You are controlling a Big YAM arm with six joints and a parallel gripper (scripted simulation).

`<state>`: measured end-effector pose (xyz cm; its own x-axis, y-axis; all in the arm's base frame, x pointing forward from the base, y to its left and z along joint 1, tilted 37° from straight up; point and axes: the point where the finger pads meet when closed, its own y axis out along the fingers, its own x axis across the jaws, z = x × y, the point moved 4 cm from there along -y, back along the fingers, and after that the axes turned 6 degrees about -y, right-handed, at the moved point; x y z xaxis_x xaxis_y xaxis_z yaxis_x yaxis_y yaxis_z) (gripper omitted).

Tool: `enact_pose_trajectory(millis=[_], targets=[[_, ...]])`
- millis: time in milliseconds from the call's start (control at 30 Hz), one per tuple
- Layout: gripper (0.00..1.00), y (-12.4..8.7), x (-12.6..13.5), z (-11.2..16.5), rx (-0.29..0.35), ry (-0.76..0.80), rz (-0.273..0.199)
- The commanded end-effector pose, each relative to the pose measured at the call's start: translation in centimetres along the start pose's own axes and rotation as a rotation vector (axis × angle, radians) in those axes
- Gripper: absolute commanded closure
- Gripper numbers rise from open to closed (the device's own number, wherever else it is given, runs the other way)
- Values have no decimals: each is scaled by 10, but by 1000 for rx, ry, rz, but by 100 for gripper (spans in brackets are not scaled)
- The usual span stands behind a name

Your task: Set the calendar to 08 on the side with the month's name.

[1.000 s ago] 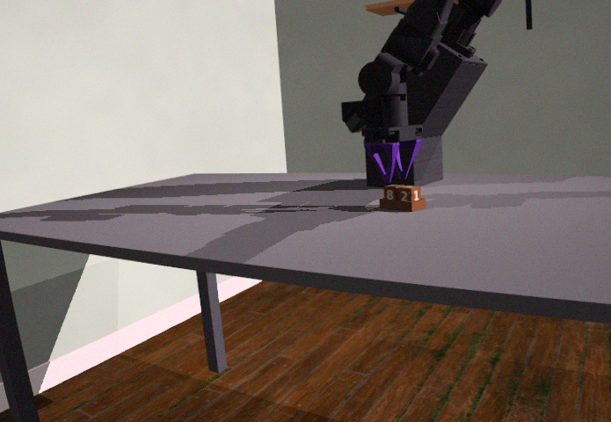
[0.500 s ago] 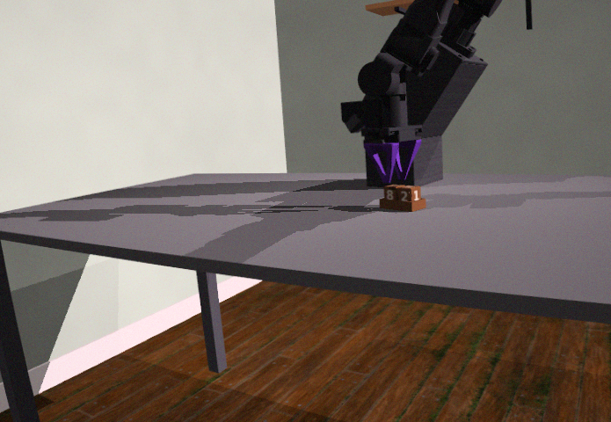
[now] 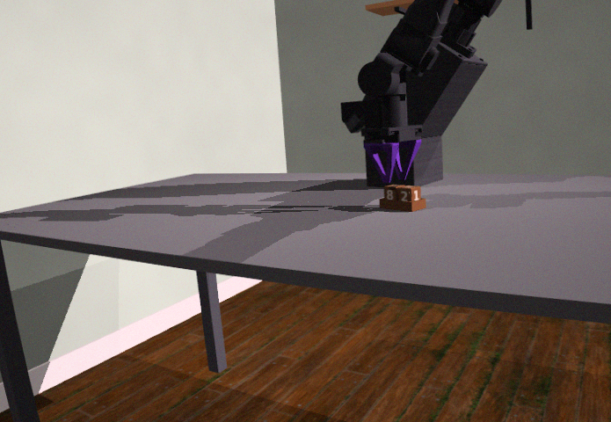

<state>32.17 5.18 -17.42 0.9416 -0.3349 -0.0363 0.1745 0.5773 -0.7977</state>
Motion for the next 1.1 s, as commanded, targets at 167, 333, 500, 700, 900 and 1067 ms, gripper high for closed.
enact_pose_trajectory(millis=[167,333,500,700,900,1067], targets=[[55,-1,2,4,-3,0,-1],[55,-1,2,4,-3,0,-1],[55,-1,2,4,-3,0,-1],[55,-1,1,4,-3,0,-1],[55,-1,-1,4,-3,-3,-1],[55,-1,-2,4,-3,-4,-1]])
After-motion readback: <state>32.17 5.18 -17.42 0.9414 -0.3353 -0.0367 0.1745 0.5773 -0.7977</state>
